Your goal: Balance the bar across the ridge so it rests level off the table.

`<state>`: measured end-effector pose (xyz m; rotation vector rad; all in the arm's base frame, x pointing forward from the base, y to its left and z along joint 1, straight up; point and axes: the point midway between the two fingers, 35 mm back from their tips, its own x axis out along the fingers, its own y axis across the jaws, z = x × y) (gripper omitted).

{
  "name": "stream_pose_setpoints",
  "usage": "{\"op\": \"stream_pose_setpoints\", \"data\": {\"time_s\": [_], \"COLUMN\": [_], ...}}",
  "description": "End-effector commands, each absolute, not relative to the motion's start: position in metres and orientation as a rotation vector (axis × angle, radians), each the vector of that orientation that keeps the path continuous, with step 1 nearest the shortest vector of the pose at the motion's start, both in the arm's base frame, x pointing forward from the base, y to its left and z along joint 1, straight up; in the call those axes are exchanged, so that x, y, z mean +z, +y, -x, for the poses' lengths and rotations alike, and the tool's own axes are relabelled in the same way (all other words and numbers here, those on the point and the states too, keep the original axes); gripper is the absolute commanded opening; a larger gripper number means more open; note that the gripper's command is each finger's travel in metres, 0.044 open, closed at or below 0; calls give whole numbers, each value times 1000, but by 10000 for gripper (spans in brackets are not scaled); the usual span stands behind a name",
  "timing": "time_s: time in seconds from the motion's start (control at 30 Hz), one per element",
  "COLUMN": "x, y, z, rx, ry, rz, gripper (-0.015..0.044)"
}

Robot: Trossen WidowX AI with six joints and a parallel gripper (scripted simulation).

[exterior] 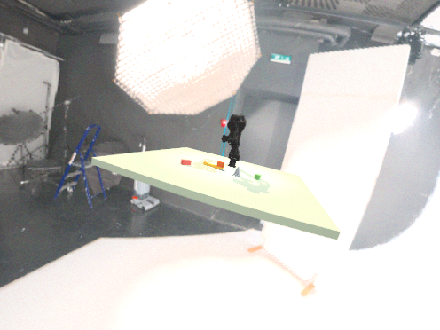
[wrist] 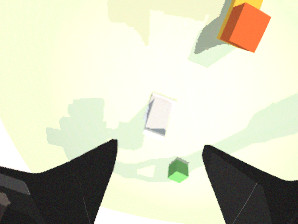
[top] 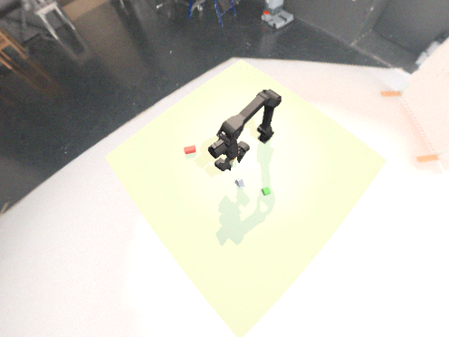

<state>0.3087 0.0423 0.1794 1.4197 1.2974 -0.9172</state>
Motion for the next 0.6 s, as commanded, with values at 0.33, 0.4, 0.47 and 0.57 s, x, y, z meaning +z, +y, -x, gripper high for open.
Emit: {"op": "stream_pose_setpoints", "data": {"time_s": [0.33,0.4,0.47,0.57], "x": [164,163,161,159], "y": [-34,-44,-54,-68], "z": [-282,-277,-272,-263], "rx": [-1097,-1123,-1149,-1188], "ry": [1190,1177,1164,1147], "rz": [-1387,-1382,-1377,-1369], "gripper": [315,315,315,315]}}
